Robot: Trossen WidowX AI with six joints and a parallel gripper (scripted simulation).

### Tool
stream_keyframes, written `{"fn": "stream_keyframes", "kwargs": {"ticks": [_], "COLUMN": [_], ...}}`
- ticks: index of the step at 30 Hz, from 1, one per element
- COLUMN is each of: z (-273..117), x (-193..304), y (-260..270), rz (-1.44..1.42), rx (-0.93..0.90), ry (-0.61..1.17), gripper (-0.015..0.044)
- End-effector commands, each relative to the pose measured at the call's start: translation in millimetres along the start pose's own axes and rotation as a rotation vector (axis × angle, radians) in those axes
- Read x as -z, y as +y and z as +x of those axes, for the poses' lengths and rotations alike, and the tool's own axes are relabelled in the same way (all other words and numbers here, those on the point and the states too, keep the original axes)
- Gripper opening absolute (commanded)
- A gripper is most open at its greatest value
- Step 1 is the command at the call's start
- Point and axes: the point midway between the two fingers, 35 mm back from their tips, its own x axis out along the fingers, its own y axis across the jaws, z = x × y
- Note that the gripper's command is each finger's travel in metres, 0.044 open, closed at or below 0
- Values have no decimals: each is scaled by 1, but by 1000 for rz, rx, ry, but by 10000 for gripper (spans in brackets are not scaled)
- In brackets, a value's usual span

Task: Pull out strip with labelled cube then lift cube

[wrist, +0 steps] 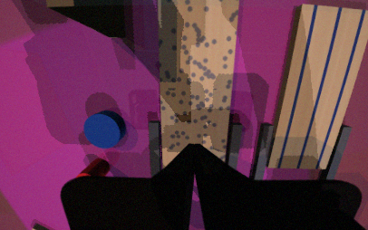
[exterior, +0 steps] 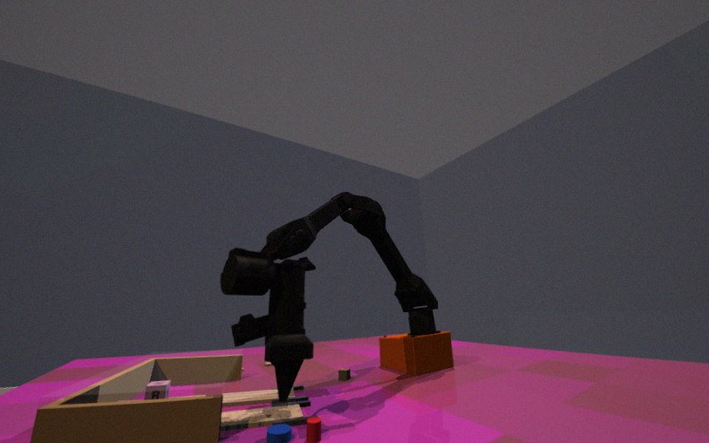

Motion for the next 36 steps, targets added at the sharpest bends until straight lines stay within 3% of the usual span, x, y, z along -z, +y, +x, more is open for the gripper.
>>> {"fn": "stream_keyframes", "kwargs": {"ticks": [1, 36], "z": [9, 17], "x": [0, 1], "y": [-1, -1], "rz": [-4, -4], "rx": [1, 1], "ry": [2, 2], "gripper": [0, 0]}}
